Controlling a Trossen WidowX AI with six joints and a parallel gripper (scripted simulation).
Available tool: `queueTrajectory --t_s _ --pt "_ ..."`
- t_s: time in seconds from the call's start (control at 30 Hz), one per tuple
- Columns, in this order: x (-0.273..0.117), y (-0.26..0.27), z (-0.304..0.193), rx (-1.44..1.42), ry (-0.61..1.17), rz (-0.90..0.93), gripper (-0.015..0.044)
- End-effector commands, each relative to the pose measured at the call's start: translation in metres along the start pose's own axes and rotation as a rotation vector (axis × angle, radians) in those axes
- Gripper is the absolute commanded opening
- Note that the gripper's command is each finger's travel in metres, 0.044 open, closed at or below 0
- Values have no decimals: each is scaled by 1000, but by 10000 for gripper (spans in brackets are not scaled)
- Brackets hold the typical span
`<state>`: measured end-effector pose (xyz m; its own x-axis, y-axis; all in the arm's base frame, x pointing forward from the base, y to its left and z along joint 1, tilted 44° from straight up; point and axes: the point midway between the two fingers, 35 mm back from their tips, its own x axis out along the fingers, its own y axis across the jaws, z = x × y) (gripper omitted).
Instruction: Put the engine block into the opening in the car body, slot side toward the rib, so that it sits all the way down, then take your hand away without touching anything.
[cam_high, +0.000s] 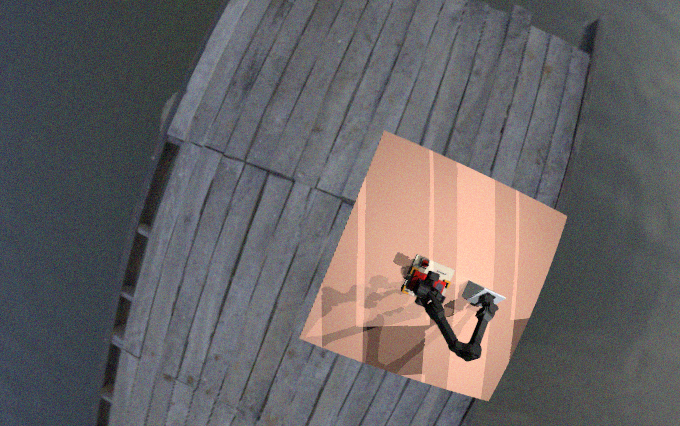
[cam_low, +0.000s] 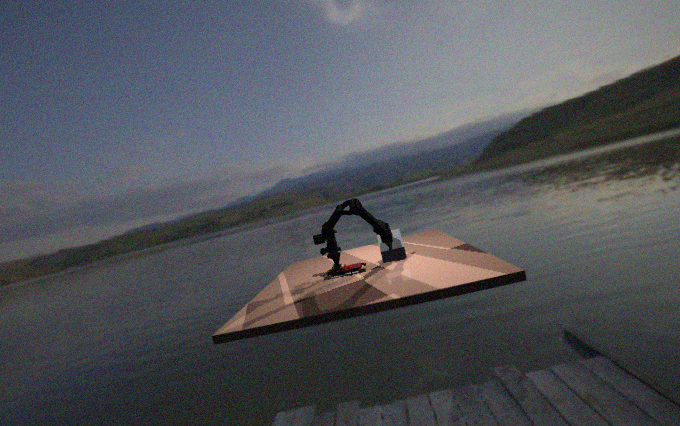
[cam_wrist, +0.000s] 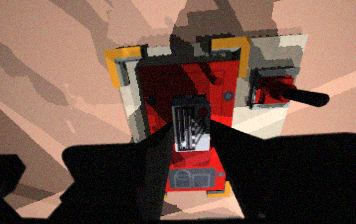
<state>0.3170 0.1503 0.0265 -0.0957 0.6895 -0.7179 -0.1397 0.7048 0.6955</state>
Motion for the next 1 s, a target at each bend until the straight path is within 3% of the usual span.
queueTrajectory --t_s 0.0,0.97 --pt "1 0 0 3 -1 4 159" --pt "7 0 0 3 -1 4 159"
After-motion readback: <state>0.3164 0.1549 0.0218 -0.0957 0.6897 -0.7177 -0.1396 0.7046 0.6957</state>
